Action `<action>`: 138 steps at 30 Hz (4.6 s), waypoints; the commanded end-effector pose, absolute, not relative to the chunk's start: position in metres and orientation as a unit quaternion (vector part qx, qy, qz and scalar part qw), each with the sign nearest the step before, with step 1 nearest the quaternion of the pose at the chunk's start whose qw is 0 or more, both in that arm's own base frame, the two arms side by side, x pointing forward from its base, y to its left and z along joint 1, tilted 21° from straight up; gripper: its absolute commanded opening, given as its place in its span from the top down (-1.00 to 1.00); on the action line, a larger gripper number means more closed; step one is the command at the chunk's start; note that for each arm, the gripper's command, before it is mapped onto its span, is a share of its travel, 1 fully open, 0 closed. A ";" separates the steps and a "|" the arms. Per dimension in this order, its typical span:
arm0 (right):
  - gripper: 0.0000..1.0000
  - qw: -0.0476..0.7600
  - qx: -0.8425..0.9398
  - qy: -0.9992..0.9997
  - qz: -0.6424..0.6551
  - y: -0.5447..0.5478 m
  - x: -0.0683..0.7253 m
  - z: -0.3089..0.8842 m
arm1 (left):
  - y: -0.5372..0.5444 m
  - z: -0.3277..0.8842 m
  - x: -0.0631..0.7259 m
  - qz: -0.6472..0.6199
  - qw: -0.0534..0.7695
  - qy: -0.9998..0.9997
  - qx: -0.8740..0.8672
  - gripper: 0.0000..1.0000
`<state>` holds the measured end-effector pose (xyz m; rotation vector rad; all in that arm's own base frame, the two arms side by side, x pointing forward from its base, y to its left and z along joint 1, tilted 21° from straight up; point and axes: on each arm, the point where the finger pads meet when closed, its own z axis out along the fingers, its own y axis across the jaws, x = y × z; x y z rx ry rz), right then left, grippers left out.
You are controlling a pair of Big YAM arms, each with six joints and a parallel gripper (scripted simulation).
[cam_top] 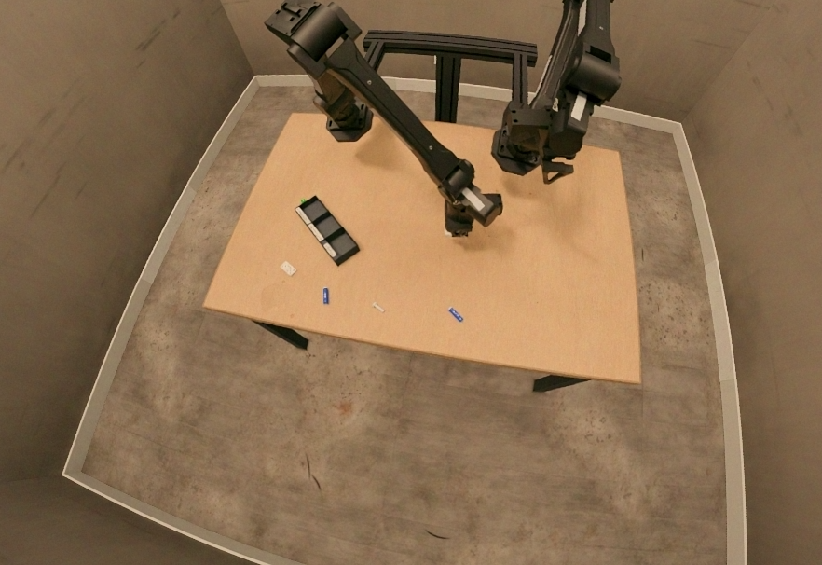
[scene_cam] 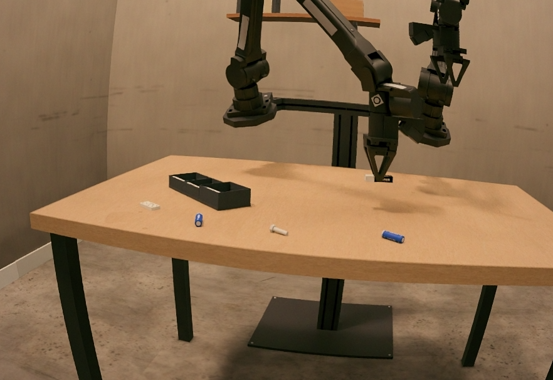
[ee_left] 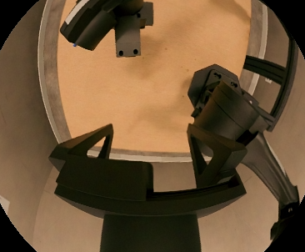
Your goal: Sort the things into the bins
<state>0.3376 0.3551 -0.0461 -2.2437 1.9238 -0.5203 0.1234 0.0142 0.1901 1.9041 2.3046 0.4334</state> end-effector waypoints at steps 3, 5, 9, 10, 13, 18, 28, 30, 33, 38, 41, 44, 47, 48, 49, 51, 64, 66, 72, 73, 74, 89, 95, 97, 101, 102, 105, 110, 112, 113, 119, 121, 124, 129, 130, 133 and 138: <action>0.64 0.093 -0.741 0.643 -0.173 0.371 0.345 -0.029 | 0.014 0.223 0.129 0.162 0.090 0.758 0.625 -1.00; 0.64 0.092 -0.741 0.643 -0.173 0.371 0.344 -0.029 | 0.014 0.223 0.129 0.162 0.090 0.758 0.625 -1.00; 0.64 0.092 -0.741 0.643 -0.173 0.370 0.344 -0.030 | 0.014 0.223 0.129 0.162 0.090 0.758 0.625 -1.00; 0.64 0.092 -0.741 0.643 -0.173 0.370 0.344 -0.030 | 0.014 0.223 0.129 0.162 0.090 0.758 0.625 -1.00; 0.64 0.092 -0.741 0.643 -0.173 0.370 0.344 -0.031 | 0.014 0.223 0.129 0.162 0.090 0.758 0.625 -1.00; 0.64 0.091 -0.741 0.643 -0.173 0.370 0.344 -0.031 | 0.014 0.223 0.129 0.162 0.090 0.758 0.625 -1.00; 0.64 0.090 -0.741 0.643 -0.173 0.369 0.343 -0.034 | 0.014 0.223 0.129 0.162 0.090 0.758 0.625 -1.00; 0.64 0.090 -0.741 0.643 -0.173 0.369 0.343 -0.034 | 0.014 0.223 0.129 0.162 0.090 0.758 0.625 -1.00; 0.64 0.090 -0.741 0.643 -0.173 0.369 0.343 -0.034 | 0.014 0.223 0.129 0.162 0.090 0.758 0.625 -1.00; 0.64 0.090 -0.741 0.642 -0.173 0.368 0.343 -0.035 | 0.014 0.223 0.129 0.162 0.090 0.758 0.625 -1.00; 0.64 0.089 -0.741 0.642 -0.173 0.368 0.343 -0.036 | 0.014 0.223 0.129 0.162 0.090 0.758 0.625 -1.00; 0.64 0.089 -0.741 0.642 -0.173 0.368 0.342 -0.036 | 0.014 0.223 0.129 0.162 0.090 0.758 0.625 -1.00; 0.64 0.089 -0.741 0.642 -0.173 0.368 0.342 -0.037 | 0.014 0.223 0.129 0.162 0.090 0.758 0.625 -1.00; 0.64 0.089 -0.741 0.642 -0.173 0.368 0.342 -0.037 | 0.014 0.223 0.129 0.162 0.090 0.758 0.625 -1.00; 0.64 0.089 -0.741 0.642 -0.173 0.368 0.342 -0.037 | 0.014 0.223 0.129 0.162 0.090 0.758 0.625 -1.00; 0.64 0.088 -0.741 0.642 -0.173 0.367 0.342 -0.037 | 0.014 0.223 0.129 0.162 0.090 0.758 0.625 -1.00; 0.64 0.077 -0.740 0.645 -0.175 0.324 0.342 -0.038 | 0.014 0.223 0.129 0.162 0.090 0.758 0.625 -1.00; 0.64 0.077 -0.740 0.645 -0.174 0.318 0.340 -0.037 | 0.014 0.223 0.129 0.162 0.090 0.758 0.625 -1.00; 0.64 0.077 -0.740 0.645 -0.174 0.282 0.334 -0.036 | 0.014 0.223 0.129 0.162 0.090 0.758 0.625 -1.00; 0.64 0.076 -0.740 0.645 -0.174 0.276 0.333 -0.035 | 0.014 0.223 0.129 0.162 0.090 0.758 0.625 -1.00; 0.64 0.076 -0.740 0.645 -0.174 0.270 0.332 -0.035 | 0.014 0.223 0.129 0.162 0.090 0.758 0.625 -1.00; 0.64 0.075 -0.740 0.644 -0.176 0.193 0.319 -0.031 | 0.014 0.223 0.129 0.162 0.090 0.758 0.625 -1.00; 0.64 0.074 -0.740 0.644 -0.177 0.157 0.312 -0.028 | 0.014 0.223 0.129 0.162 0.090 0.758 0.625 -1.00; 0.64 0.074 -0.740 0.644 -0.177 0.145 0.310 -0.028 | 0.014 0.223 0.129 0.162 0.090 0.758 0.625 -1.00; 0.64 0.074 -0.741 0.644 -0.178 0.133 0.308 -0.027 | 0.014 0.223 0.129 0.162 0.090 0.758 0.625 -1.00; 0.64 0.074 -0.741 0.644 -0.178 0.127 0.307 -0.026 | 0.014 0.223 0.129 0.162 0.090 0.758 0.625 -1.00; 0.64 0.073 -0.741 0.644 -0.179 0.109 0.304 -0.025 | 0.014 0.223 0.129 0.162 0.090 0.758 0.625 -1.00; 0.64 0.073 -0.741 0.643 -0.180 0.079 0.299 -0.023 | 0.014 0.223 0.129 0.162 0.090 0.758 0.625 -1.00; 0.64 0.072 -0.741 0.643 -0.180 0.068 0.297 -0.022 | 0.014 0.223 0.129 0.162 0.090 0.758 0.625 -1.00; 0.64 0.072 -0.741 0.643 -0.180 0.062 0.296 -0.022 | 0.014 0.223 0.129 0.162 0.090 0.758 0.625 -1.00; 0.64 0.072 -0.741 0.643 -0.181 0.038 0.292 -0.020 | 0.014 0.223 0.129 0.162 0.090 0.758 0.625 -1.00; 0.64 0.071 -0.741 0.643 -0.182 0.026 0.290 -0.019 | 0.014 0.223 0.129 0.162 0.090 0.758 0.625 -1.00; 0.64 0.071 -0.741 0.642 -0.182 0.008 0.287 -0.018 | 0.014 0.223 0.129 0.162 0.090 0.758 0.625 -1.00; 0.64 0.069 -0.741 0.642 -0.183 -0.018 0.283 -0.016 | 0.014 0.223 0.129 0.162 0.090 0.758 0.625 -1.00; 0.64 0.072 -0.740 0.642 -0.186 -0.019 0.288 -0.013 | 0.014 0.223 0.129 0.162 0.090 0.758 0.625 -1.00; 0.64 0.075 -0.740 0.642 -0.189 -0.019 0.292 -0.010 | 0.014 0.223 0.129 0.162 0.090 0.758 0.625 -1.00; 0.64 0.089 -0.654 0.731 -0.171 -0.049 0.277 -0.013 | 0.014 0.223 0.129 0.162 0.090 0.758 0.625 -1.00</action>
